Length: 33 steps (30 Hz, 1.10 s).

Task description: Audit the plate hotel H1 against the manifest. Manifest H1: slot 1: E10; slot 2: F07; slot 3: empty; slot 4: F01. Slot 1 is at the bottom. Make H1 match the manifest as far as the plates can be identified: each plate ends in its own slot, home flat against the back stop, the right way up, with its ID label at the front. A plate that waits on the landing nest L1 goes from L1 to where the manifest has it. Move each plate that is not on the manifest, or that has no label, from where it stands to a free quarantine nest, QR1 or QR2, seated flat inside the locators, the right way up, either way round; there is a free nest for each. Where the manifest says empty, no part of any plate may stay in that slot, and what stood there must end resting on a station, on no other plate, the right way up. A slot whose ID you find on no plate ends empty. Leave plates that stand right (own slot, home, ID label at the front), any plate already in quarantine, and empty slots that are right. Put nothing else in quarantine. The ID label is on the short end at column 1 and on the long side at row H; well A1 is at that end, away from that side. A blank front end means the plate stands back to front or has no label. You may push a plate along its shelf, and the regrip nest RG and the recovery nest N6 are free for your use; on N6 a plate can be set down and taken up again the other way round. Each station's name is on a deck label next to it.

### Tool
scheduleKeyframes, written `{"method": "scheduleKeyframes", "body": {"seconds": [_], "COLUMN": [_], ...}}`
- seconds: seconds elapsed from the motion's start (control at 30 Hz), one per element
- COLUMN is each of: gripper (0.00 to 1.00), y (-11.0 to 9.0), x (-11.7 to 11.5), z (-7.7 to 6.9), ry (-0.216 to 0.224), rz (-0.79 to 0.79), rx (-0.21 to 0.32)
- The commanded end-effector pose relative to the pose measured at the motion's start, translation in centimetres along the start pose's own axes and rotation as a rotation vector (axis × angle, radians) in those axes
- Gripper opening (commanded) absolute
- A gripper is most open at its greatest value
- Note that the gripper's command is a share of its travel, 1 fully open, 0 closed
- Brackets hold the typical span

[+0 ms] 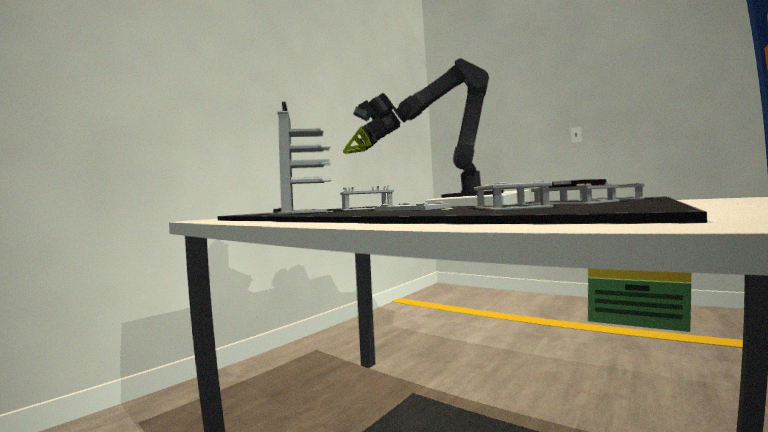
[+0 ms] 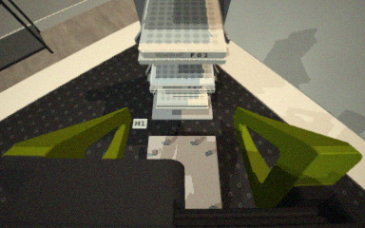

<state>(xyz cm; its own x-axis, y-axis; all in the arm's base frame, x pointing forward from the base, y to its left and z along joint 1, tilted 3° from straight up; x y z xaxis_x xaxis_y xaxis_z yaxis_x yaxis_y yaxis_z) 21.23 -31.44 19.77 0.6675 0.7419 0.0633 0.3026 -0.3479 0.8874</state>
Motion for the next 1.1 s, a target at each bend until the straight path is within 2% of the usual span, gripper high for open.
{"method": "scheduleKeyframes", "body": {"seconds": [0.0,0.97,1.07], "gripper": [1.0,1.0,1.0], "y": [0.49,0.49,0.24], "x": [0.0,0.0,-0.01], "z": [-0.12,-0.12,-0.55], "ry": [-0.002,-0.002,-0.002], "rz": [-0.005,-0.005,-0.005], "rx": [-0.013,-0.013,-0.013]}}
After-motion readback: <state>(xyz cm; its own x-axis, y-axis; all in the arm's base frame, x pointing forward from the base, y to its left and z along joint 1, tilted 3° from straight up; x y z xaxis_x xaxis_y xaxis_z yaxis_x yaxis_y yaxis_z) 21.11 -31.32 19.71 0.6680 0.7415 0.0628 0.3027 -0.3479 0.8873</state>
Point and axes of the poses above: the point where the finger pads meet when closed, its own z axis out along the fingers, its own x axis across the jaws, y = z × x, the point moved 2 cm from there along -z, back along the fingers, and after that the axes turned 3 degrees about z, right-handed, at the moved point
